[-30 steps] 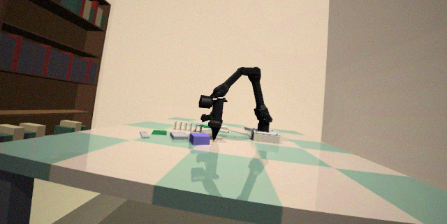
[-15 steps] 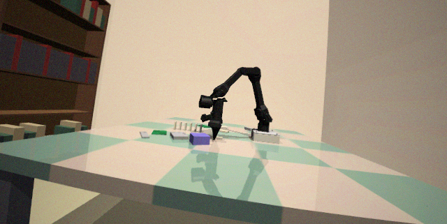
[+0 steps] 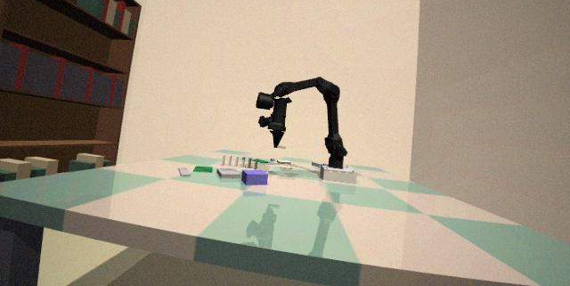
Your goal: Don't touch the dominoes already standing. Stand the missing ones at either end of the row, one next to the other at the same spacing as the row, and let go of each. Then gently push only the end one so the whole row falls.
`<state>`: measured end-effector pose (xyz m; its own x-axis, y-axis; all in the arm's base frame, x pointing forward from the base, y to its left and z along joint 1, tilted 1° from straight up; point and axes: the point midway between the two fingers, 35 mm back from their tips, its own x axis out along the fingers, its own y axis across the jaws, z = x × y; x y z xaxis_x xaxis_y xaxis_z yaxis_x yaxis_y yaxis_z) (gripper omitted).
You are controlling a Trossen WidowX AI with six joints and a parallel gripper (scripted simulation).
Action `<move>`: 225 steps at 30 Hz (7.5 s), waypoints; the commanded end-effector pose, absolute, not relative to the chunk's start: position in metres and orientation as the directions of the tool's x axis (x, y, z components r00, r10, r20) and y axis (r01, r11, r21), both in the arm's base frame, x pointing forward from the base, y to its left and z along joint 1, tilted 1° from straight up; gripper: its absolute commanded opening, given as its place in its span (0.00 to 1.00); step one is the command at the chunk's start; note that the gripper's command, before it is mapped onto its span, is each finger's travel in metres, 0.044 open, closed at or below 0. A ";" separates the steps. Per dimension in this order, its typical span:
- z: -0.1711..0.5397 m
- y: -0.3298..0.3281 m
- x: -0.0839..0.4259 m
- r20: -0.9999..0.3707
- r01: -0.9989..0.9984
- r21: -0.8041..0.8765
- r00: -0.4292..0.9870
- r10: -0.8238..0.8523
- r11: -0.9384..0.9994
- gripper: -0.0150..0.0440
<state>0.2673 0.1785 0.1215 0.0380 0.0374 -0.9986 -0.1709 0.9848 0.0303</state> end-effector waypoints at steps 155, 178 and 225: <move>0.067 0.177 0.134 -0.087 -0.169 0.039 0.981 0.172 0.985 0.44; 0.038 0.175 0.136 -0.095 -0.164 0.046 0.981 0.167 0.985 0.44; 0.006 0.158 0.140 -0.103 -0.158 0.054 0.981 0.163 0.986 0.66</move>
<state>0.1404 0.1580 0.0068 0.9819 0.1605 -0.1009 -0.1550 0.9861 0.0595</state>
